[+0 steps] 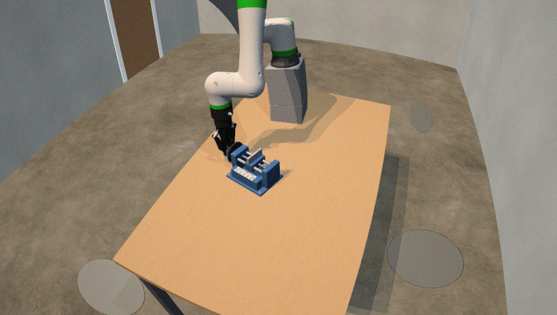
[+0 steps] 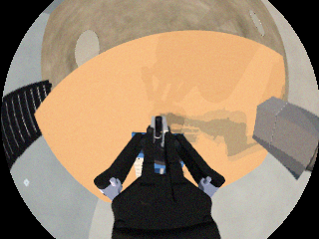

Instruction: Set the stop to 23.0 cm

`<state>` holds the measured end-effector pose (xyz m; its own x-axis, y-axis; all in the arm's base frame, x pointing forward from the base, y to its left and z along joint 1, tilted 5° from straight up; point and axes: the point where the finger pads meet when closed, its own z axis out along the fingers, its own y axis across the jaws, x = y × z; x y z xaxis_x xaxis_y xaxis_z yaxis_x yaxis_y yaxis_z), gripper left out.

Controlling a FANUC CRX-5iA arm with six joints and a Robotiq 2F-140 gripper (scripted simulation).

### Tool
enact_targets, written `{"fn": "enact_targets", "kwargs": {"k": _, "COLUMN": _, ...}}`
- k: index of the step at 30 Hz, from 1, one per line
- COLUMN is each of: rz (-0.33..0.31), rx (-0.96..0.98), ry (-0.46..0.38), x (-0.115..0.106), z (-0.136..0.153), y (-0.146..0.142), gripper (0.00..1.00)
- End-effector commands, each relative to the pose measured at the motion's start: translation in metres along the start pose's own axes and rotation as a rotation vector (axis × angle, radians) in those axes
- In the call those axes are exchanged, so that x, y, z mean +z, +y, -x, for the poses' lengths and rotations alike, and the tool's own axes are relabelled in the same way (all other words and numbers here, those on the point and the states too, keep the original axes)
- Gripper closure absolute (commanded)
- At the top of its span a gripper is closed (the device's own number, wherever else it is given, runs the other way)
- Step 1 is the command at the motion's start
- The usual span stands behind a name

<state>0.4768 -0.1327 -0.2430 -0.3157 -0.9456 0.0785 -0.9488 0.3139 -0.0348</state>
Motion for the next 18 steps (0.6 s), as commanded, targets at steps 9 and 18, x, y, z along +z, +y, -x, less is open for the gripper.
{"fn": "enact_targets", "kwargs": {"k": 9, "rz": -0.001, "rx": 0.000, "ry": 0.000, "x": -0.0026, "z": 0.0000, "y": -0.0045, "gripper": 0.96}}
{"fn": "enact_targets", "kwargs": {"k": 18, "rz": -0.001, "rx": 0.000, "ry": 0.000, "x": -0.0049, "z": 0.0000, "y": -0.0074, "gripper": 0.96}}
